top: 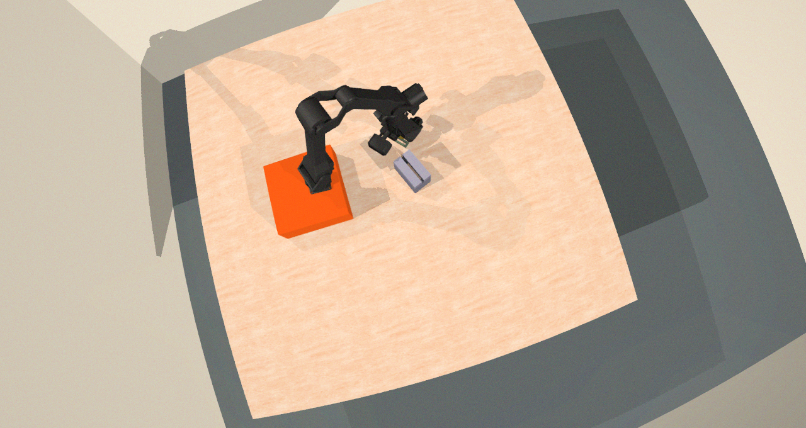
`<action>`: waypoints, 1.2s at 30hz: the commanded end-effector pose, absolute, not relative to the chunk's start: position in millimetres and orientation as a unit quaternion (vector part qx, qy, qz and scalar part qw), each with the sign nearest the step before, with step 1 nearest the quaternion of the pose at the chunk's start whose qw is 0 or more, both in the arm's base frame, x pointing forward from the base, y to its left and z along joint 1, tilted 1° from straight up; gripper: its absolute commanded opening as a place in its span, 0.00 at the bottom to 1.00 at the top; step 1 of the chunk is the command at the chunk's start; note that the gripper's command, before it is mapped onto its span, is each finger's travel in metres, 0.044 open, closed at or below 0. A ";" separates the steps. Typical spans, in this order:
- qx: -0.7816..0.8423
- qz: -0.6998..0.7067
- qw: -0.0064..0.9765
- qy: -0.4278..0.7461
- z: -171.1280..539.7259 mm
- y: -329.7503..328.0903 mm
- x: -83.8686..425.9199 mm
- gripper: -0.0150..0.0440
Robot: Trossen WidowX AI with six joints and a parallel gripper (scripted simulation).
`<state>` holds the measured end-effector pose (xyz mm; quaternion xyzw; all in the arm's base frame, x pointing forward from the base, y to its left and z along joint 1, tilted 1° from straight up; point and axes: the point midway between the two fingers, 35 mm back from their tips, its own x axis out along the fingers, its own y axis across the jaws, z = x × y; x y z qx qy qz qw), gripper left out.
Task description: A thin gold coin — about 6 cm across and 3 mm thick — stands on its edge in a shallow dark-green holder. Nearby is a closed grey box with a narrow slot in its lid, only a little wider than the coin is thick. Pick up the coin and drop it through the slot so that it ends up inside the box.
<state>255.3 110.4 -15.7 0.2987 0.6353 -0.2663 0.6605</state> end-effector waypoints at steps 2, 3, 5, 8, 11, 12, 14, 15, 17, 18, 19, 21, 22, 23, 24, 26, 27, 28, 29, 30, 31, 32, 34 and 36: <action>0.302 -0.265 0.660 0.634 -1.0 111.8 257.5 0.25; 0.301 -0.266 0.660 0.634 1.4 111.7 257.6 0.25; 0.300 -0.266 0.661 0.635 6.3 111.4 257.6 0.25; 0.299 -0.266 0.661 0.635 13.8 111.0 257.5 0.25; 0.298 -0.267 0.661 0.635 21.2 110.4 257.2 0.25; 0.297 -0.267 0.661 0.635 23.7 110.2 257.0 0.25; 0.296 -0.267 0.661 0.635 28.8 109.8 256.6 0.25; 0.296 -0.267 0.661 0.635 31.3 109.5 256.4 0.25; 0.295 -0.268 0.661 0.635 36.4 109.1 255.8 0.25; 0.295 -0.268 0.662 0.635 38.9 108.8 255.5 0.25; 0.294 -0.268 0.662 0.635 41.5 108.5 255.2 0.25; 0.293 -0.268 0.662 0.636 46.6 107.9 254.5 0.25; 0.293 -0.269 0.662 0.636 49.1 107.6 254.1 0.25; 0.292 -0.269 0.662 0.636 51.7 107.3 253.6 0.25; 0.292 -0.269 0.662 0.636 54.2 107.0 253.2 0.25; 0.291 -0.269 0.662 0.636 59.4 106.3 252.2 0.25; 0.291 -0.269 0.662 0.636 61.5 106.0 251.7 0.25; 0.290 -0.269 0.662 0.636 62.8 105.8 251.4 0.25; 0.290 -0.269 0.662 0.636 63.2 105.7 251.3 0.25; 0.292 -0.271 0.661 0.635 63.2 105.9 251.3 0.25; 0.297 -0.276 0.659 0.633 63.2 106.3 251.3 0.25; 0.306 -0.285 0.655 0.630 63.2 107.0 251.1 0.25; 0.327 -0.304 0.645 0.620 63.3 108.8 250.9 0.25; 0.347 -0.324 0.634 0.610 63.3 110.5 250.6 0.25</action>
